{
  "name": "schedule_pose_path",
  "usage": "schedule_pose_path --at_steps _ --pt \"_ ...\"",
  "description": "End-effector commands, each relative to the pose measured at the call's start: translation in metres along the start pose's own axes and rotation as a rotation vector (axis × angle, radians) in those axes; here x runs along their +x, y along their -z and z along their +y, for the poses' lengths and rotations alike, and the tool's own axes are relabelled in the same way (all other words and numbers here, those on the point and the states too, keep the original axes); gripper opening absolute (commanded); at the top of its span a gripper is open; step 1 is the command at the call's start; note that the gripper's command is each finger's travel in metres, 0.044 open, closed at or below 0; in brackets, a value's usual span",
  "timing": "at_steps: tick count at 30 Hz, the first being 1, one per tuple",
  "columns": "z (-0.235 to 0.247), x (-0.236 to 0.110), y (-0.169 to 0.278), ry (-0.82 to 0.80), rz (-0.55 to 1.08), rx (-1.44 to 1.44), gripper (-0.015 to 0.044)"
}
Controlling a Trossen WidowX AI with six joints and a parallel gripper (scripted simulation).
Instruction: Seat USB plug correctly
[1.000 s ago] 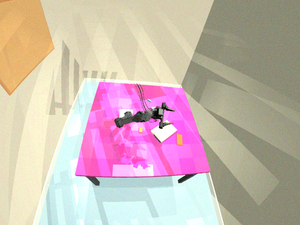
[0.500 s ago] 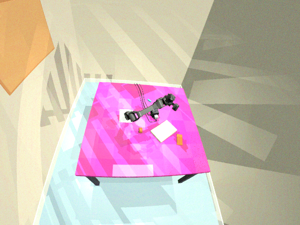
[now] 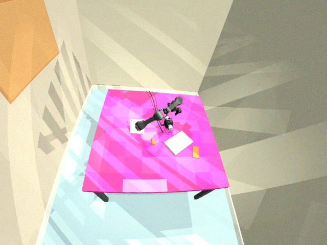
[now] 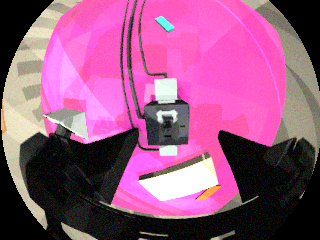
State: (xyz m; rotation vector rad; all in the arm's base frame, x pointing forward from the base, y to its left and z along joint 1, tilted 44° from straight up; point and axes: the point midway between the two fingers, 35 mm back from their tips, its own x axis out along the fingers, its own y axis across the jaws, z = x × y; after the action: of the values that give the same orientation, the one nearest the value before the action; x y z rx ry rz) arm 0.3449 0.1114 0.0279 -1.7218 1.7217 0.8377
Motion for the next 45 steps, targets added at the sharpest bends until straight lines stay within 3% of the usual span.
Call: schedule_pose_path --at_steps 1,38,45 --pt "0.009 0.003 0.002 -0.033 0.044 -0.064 0.0440" --pt "0.012 0.033 0.004 -0.033 0.045 -0.064 0.0440" --pt "0.012 0.031 0.004 -0.035 0.043 -0.060 0.0256"
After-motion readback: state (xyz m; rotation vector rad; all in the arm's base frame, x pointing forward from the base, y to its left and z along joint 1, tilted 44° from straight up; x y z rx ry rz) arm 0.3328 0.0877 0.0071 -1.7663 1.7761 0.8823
